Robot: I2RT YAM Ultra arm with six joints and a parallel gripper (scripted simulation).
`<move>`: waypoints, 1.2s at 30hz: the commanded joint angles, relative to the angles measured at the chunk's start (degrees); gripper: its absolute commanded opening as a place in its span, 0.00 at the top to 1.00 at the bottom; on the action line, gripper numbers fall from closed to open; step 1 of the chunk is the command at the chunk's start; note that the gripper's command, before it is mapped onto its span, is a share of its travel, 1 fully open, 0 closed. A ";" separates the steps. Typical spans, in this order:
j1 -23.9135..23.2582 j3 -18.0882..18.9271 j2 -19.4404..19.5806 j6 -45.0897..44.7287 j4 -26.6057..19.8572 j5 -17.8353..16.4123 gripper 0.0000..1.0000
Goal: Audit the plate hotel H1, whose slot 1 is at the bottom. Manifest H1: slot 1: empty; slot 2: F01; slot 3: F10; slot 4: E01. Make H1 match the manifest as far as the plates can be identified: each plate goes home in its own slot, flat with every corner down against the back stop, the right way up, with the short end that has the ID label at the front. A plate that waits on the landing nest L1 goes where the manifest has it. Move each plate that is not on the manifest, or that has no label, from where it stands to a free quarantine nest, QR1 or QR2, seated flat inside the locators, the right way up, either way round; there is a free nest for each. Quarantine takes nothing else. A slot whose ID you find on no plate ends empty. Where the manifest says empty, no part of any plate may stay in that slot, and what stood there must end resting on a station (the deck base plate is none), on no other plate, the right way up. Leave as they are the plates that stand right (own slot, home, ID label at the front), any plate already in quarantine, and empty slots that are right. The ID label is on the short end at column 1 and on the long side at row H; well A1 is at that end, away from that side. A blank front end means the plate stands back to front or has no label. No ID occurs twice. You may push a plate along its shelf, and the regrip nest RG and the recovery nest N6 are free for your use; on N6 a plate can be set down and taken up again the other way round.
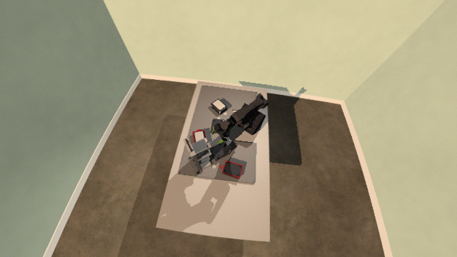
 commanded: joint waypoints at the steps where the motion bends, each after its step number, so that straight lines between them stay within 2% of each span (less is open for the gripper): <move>1: 0.06 2.00 -1.62 -0.32 1.27 -0.12 0.00; 21: 0.06 2.00 -1.62 -0.32 1.27 -0.12 0.00; 25: 0.43 0.91 -2.23 -0.21 0.78 0.14 0.00; 27: 0.61 -1.20 -2.76 -0.09 -0.62 0.31 0.00; 36: 1.66 -3.15 -6.13 0.38 -2.05 1.34 0.00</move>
